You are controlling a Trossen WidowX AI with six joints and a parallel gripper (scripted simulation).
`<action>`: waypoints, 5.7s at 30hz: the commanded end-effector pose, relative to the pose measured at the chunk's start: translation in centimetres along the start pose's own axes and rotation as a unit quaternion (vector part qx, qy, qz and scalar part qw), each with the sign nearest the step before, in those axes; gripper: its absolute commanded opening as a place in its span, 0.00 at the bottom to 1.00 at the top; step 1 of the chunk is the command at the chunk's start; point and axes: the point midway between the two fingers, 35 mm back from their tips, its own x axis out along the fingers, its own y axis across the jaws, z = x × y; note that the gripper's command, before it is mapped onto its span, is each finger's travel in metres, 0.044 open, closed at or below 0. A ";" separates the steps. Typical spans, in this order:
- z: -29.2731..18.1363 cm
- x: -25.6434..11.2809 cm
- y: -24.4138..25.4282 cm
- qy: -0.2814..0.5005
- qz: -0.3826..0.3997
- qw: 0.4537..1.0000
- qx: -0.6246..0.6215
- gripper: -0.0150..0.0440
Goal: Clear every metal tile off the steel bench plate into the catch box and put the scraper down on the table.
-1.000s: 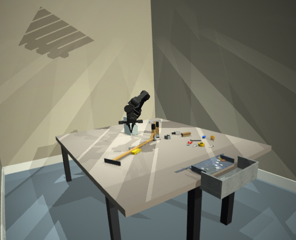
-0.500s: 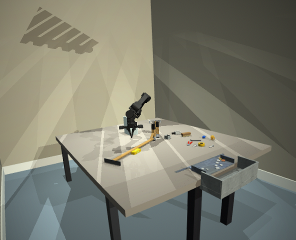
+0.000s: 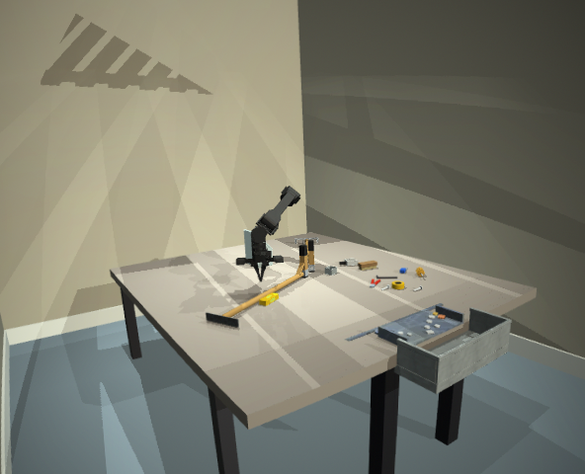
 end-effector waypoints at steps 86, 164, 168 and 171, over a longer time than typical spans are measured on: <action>2.9 4.7 5.3 0.003 0.005 1.000 0.007 0.25; 7.2 -3.4 8.9 0.000 0.002 1.000 0.010 0.25; 7.3 -4.7 8.9 0.000 0.003 1.000 0.009 0.25; 7.3 -4.9 8.9 0.000 0.003 1.000 0.009 0.25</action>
